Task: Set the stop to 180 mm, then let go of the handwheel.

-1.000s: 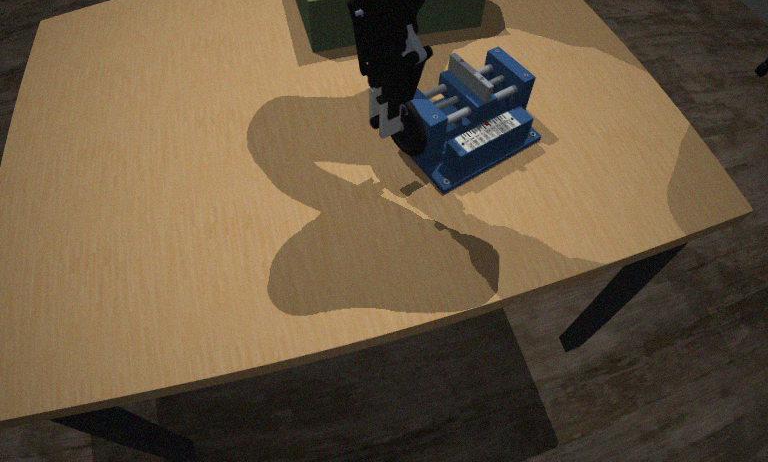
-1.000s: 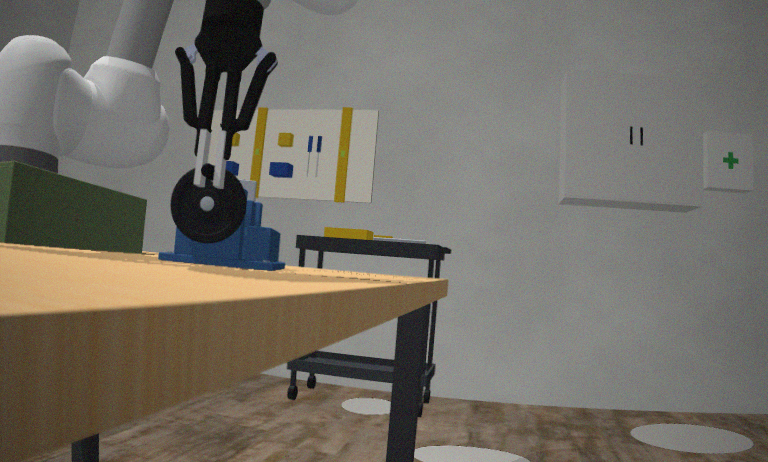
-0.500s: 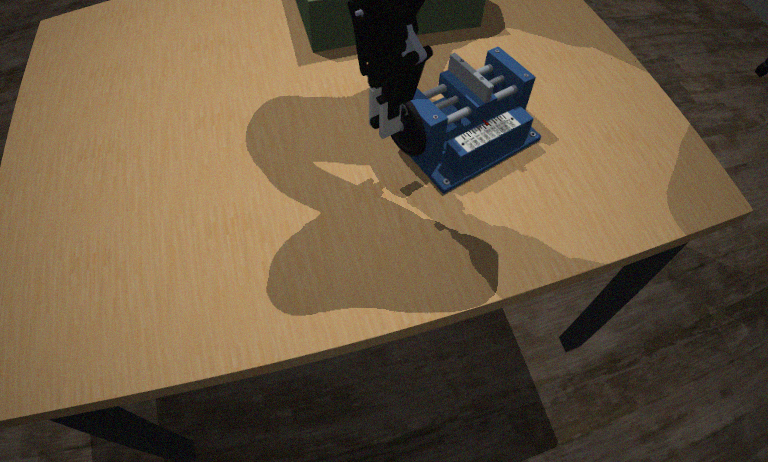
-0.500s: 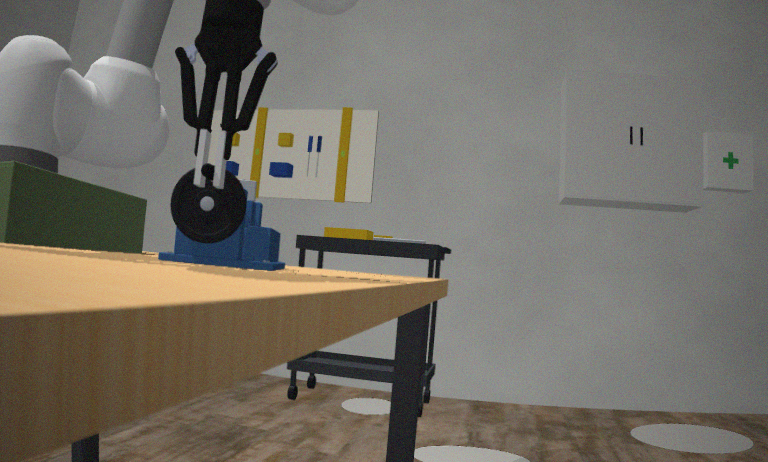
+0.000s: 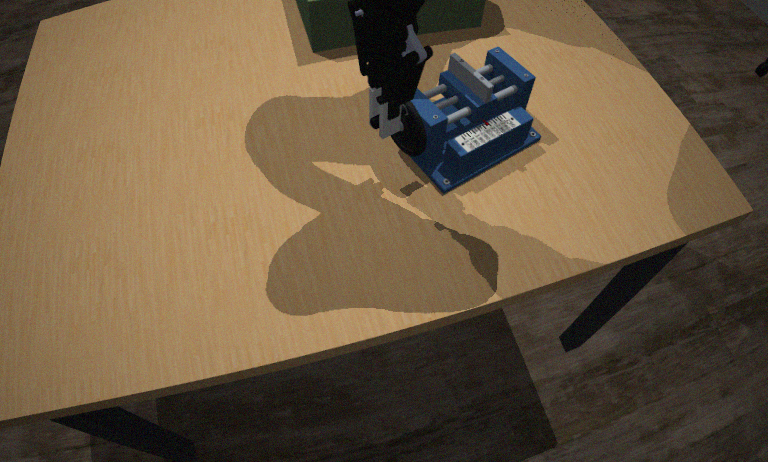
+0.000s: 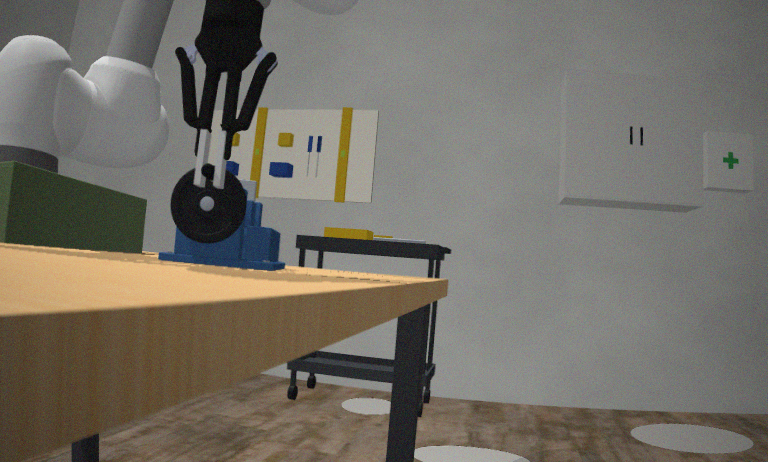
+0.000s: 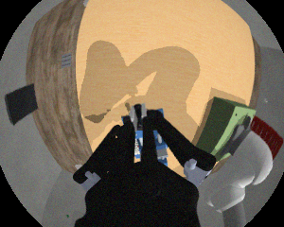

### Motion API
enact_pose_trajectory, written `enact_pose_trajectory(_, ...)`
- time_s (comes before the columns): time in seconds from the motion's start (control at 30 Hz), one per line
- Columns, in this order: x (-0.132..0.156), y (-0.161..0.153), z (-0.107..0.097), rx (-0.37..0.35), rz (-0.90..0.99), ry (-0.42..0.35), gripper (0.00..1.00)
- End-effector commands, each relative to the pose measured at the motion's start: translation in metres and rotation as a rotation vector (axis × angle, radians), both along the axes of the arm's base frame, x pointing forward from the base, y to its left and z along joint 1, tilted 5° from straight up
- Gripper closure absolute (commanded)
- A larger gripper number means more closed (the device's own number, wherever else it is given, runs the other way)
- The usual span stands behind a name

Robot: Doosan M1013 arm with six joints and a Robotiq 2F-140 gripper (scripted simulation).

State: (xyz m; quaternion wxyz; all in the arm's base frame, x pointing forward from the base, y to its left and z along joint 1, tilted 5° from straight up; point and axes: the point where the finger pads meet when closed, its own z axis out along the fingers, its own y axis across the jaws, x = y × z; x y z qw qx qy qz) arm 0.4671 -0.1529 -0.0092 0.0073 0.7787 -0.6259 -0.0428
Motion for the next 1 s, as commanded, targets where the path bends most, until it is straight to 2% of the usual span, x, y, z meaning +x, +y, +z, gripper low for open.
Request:
enact_pose_trajectory(0.0, 0.0005, 0.0002, -0.0002, 0.0, 0.0, -0.001, 0.96)
enact_pose_trajectory(0.97, 0.0058, 0.0014, -0.0022, 0.0, 0.0, -0.001, 0.96)
